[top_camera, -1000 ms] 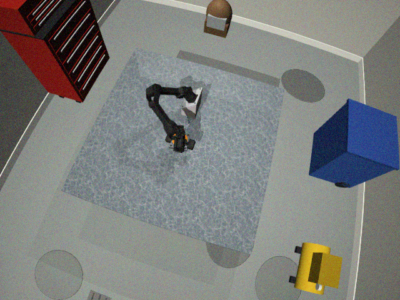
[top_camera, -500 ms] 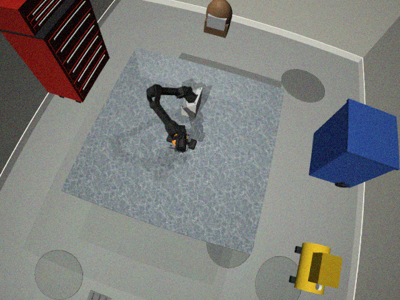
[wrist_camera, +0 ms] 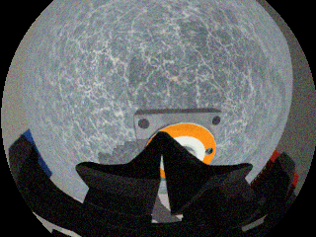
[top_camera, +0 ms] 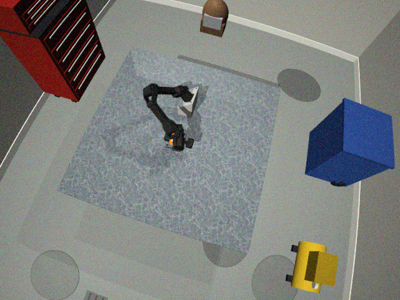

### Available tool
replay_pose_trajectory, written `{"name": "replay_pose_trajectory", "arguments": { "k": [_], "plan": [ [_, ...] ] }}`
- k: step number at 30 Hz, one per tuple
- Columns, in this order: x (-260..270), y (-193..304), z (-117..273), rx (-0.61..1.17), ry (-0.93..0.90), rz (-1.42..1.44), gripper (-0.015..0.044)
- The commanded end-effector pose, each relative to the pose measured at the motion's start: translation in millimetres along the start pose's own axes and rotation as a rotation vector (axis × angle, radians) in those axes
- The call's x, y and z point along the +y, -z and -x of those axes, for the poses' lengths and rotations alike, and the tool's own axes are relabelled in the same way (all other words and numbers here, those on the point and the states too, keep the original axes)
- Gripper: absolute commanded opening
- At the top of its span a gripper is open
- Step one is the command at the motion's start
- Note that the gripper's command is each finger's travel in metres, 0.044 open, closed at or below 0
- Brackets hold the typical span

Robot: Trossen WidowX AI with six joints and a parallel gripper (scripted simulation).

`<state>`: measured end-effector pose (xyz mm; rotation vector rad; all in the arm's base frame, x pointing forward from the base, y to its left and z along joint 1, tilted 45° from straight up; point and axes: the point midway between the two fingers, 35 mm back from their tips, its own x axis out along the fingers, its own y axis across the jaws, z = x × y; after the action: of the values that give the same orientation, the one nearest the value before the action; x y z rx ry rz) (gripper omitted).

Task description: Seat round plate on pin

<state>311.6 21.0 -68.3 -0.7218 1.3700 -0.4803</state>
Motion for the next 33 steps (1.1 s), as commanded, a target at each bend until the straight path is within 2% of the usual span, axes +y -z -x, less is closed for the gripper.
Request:
{"name": "replay_pose_trajectory", "arguments": {
  "k": [1,33],
  "plan": [
    [3.6,7.9,-3.8,0.019,-0.005,0.008,0.0],
    [10.9,18.8,-3.5,0.019,-0.005,0.008,0.0]
  ]
}}
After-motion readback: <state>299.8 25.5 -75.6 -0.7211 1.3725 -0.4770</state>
